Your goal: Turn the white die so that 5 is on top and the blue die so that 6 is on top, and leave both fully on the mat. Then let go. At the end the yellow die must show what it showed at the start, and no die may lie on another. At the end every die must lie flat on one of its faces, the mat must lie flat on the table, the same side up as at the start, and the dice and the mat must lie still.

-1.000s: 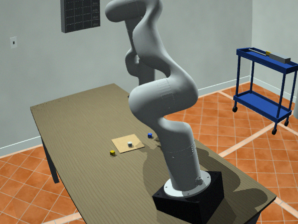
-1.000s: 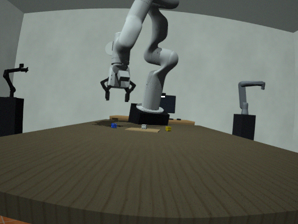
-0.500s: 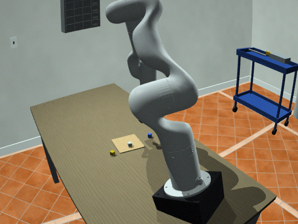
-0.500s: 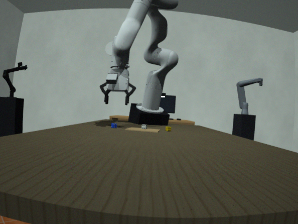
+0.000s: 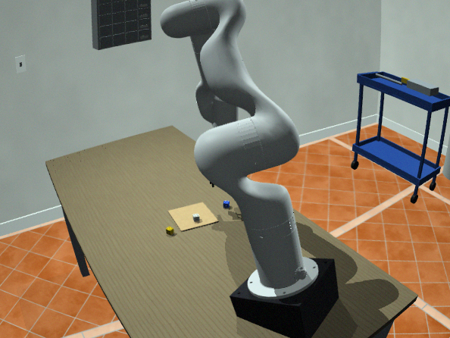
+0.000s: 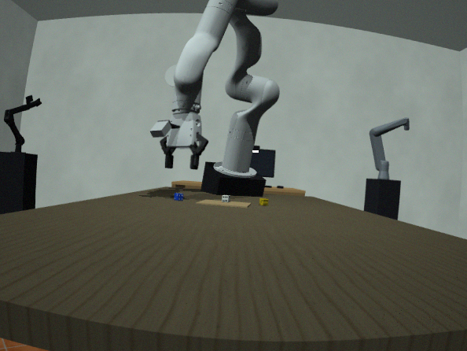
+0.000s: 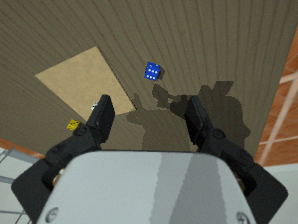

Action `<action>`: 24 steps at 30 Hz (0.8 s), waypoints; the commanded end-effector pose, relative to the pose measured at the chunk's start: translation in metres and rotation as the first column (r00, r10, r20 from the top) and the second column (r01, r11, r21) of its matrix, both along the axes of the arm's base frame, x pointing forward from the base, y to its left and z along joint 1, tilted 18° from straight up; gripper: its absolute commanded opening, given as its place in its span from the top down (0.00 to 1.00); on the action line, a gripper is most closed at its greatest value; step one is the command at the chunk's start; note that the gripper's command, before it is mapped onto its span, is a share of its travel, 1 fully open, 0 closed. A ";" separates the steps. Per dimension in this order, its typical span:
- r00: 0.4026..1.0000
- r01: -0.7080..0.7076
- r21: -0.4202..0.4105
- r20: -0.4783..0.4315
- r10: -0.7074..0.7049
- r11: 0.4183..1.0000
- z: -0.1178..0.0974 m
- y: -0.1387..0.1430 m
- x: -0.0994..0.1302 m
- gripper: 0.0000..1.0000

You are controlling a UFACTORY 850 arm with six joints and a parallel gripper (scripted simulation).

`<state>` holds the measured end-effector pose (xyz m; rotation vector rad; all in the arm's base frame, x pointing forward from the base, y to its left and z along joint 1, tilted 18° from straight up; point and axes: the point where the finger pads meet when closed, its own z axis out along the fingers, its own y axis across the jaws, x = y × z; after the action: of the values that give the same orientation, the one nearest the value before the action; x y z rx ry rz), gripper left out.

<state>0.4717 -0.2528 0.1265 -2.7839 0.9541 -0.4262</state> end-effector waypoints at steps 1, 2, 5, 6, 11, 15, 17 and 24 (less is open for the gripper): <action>0.990 0.136 0.043 -0.035 -0.135 0.990 -0.004 -0.001 0.000 0.00; 0.987 0.158 0.049 -0.038 -0.156 0.986 -0.005 -0.001 0.000 0.00; 0.984 0.175 0.054 -0.040 -0.173 0.983 -0.005 -0.001 0.000 0.00; 0.984 0.175 0.054 -0.040 -0.173 0.983 -0.005 -0.001 0.000 0.64; 0.984 0.175 0.054 -0.040 -0.173 0.983 -0.005 -0.001 0.000 0.64; 0.984 0.175 0.054 -0.040 -0.173 0.983 -0.005 -0.001 0.000 0.64; 0.984 0.175 0.054 -0.040 -0.173 0.983 -0.005 -0.001 0.000 0.64; 0.984 0.175 0.054 -0.040 -0.173 0.983 -0.005 -0.001 0.000 0.64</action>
<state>0.4713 -0.2536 0.1203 -2.6755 1.2037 -0.3658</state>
